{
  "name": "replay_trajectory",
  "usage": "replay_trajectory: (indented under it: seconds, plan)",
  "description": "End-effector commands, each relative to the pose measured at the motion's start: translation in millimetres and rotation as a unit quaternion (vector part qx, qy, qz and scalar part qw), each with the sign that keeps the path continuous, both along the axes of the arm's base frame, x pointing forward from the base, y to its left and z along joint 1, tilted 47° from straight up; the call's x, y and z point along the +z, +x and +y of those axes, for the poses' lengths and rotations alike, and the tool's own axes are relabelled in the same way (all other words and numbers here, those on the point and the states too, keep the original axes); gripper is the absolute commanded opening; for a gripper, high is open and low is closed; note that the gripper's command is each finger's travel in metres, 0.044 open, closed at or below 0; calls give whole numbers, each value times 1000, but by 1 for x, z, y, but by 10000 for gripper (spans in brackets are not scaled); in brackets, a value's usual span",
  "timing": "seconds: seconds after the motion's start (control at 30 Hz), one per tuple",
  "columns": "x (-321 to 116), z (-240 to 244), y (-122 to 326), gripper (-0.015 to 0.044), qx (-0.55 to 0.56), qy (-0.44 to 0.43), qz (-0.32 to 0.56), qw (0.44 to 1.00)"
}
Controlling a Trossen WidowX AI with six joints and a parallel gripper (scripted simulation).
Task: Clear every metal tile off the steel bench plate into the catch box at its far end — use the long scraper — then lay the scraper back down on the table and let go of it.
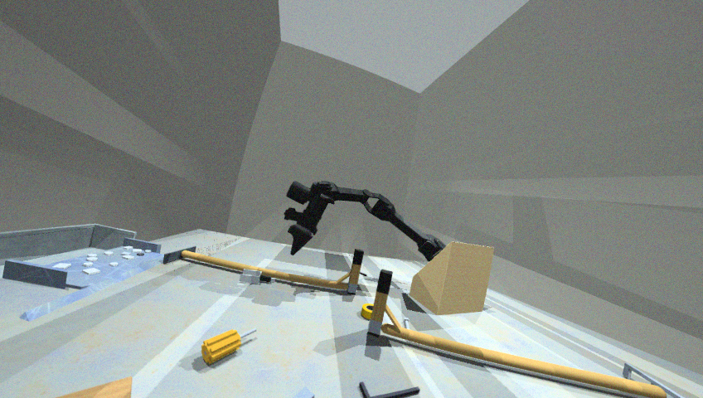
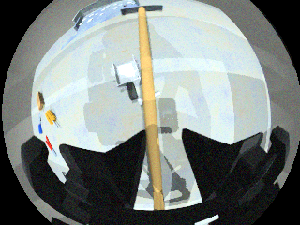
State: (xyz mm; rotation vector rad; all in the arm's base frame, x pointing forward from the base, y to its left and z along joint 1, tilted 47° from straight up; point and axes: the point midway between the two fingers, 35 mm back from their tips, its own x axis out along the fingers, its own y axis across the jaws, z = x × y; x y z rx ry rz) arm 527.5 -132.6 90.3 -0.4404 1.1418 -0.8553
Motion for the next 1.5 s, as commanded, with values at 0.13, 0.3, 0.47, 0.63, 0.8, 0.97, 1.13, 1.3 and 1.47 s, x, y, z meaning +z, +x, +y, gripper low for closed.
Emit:
replay_trajectory:
  seconds: [0.13, 0.3, 0.47, 0.63, 0.8, 0.97, 1.13, 1.3, 1.47]
  plan:
    - [20, 36, 2, 394, 45, -16, -14, 999]
    - [32, 57, 1, 440, 71, -25, -24, 997]
    - [43, 78, -1, 440, 96, -34, -34, 994]
    - [54, 99, -5, 440, 121, -42, -44, 991]
    - [65, 119, -11, 440, 145, -50, -55, 987]
    - [75, 138, -17, 440, 168, -58, -66, 982]
    - [85, 156, -26, 440, 191, -65, -77, 976]
    - [94, 174, -35, 440, 213, -72, -88, 970]
    - [102, 191, -46, 440, 235, -78, -99, 964]
